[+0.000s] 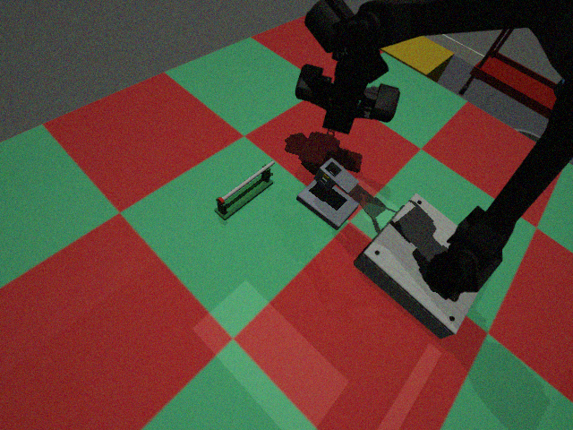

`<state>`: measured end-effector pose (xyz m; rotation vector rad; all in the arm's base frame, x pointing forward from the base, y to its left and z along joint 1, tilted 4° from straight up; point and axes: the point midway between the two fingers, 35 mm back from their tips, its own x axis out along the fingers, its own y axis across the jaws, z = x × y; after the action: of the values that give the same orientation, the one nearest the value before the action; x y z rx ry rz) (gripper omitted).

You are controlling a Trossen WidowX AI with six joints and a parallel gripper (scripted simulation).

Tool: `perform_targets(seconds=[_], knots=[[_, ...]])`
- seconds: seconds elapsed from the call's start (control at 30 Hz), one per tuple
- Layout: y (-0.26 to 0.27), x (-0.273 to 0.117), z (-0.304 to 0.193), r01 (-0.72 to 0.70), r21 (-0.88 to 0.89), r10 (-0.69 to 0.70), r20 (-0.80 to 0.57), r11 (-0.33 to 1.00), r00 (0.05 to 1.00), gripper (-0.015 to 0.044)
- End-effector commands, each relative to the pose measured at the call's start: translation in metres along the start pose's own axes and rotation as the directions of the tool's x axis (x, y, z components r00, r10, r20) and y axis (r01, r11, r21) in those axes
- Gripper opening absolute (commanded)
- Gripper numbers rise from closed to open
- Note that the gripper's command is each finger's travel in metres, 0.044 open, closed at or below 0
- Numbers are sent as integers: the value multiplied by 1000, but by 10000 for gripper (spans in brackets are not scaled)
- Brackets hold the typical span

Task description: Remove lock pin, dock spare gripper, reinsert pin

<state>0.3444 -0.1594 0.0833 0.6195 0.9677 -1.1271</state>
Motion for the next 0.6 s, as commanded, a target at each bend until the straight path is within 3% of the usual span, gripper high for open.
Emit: perform_targets(seconds=[0.0,0.57], knots=[[2,-8,7,-17,9,17,20,1000,1000,0],[0,-1,1,-2,1,2,2,1000,1000,0]])
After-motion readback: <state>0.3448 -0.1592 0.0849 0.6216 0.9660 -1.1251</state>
